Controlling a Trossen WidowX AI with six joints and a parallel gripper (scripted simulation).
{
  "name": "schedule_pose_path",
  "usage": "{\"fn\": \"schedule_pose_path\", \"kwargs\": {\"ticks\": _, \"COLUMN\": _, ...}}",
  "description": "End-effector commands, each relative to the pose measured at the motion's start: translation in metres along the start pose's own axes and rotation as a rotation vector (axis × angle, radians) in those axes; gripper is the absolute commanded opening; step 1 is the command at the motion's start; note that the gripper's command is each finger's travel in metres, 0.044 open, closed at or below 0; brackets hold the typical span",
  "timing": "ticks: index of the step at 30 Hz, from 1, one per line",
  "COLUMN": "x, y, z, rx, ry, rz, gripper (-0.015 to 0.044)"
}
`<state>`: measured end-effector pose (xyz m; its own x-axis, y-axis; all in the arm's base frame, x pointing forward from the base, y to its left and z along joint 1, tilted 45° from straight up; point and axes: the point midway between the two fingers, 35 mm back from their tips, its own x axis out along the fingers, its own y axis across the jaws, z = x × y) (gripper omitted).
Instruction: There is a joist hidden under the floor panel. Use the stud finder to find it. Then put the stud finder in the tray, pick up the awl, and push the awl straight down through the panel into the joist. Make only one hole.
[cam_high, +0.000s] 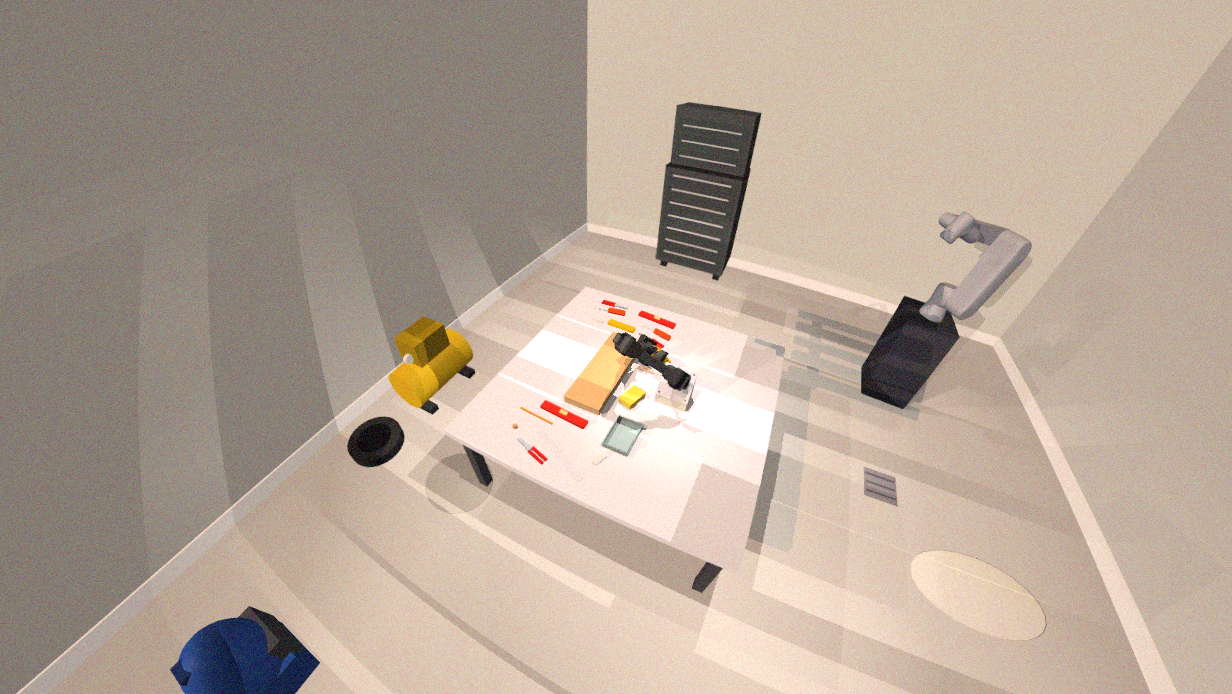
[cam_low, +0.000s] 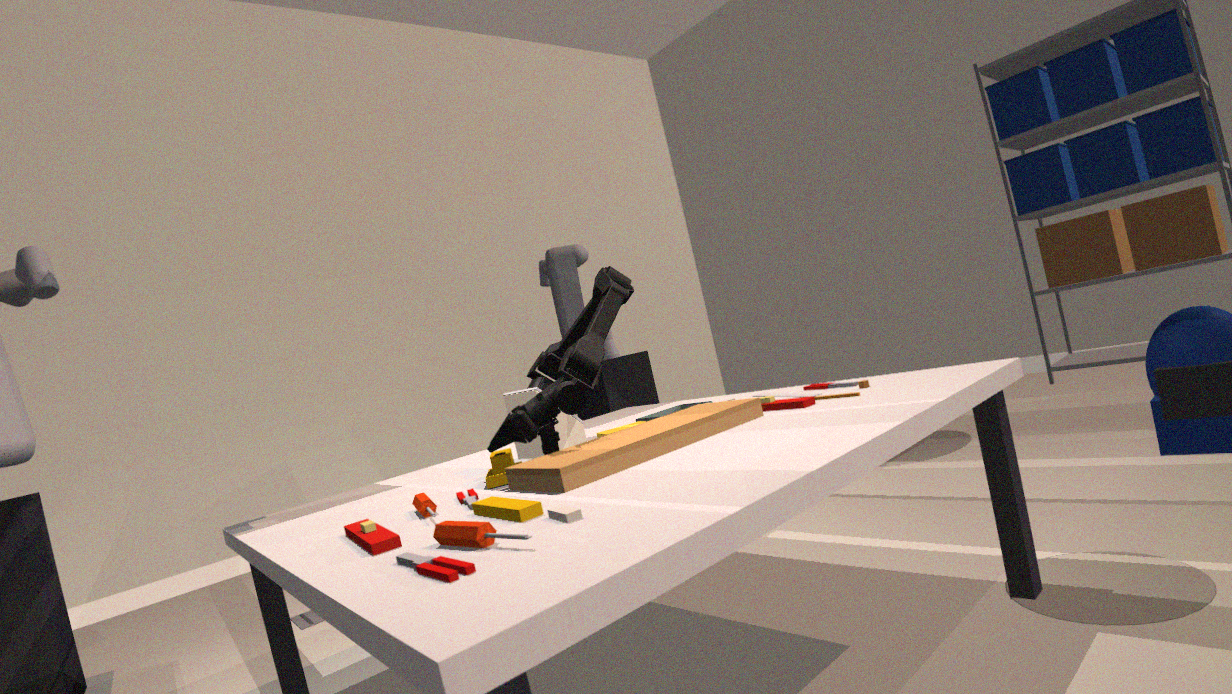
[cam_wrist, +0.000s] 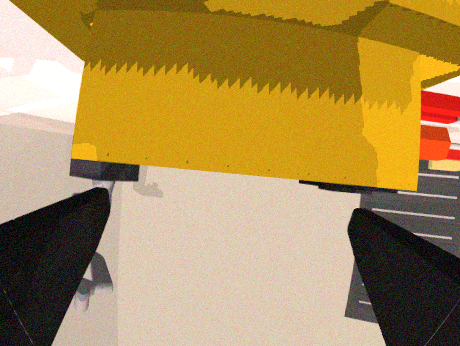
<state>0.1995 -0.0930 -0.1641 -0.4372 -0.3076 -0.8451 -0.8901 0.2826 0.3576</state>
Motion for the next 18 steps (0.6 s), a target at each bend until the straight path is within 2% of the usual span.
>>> {"fn": "schedule_pose_path", "kwargs": {"ticks": 1, "x": -0.008, "y": -0.001, "z": 0.001, "rx": 0.004, "ry": -0.003, "rz": -0.005, "gripper": 0.044}}
{"fn": "schedule_pose_path", "kwargs": {"ticks": 5, "x": -0.015, "y": -0.002, "z": -0.007, "rx": 0.003, "ry": -0.003, "rz": -0.005, "gripper": 0.044}}
{"fn": "schedule_pose_path", "kwargs": {"ticks": 11, "x": -0.035, "y": -0.001, "z": -0.066, "rx": 0.002, "ry": 0.003, "rz": -0.002, "gripper": 0.044}}
{"fn": "schedule_pose_path", "kwargs": {"ticks": 16, "x": -0.033, "y": -0.002, "z": -0.062, "rx": 0.019, "ry": -0.001, "rz": -0.007, "gripper": 0.044}}
{"fn": "schedule_pose_path", "kwargs": {"ticks": 18, "x": -0.026, "y": 0.0, "z": -0.06, "rx": 0.105, "ry": -0.065, "rz": 0.008, "gripper": 0.044}}
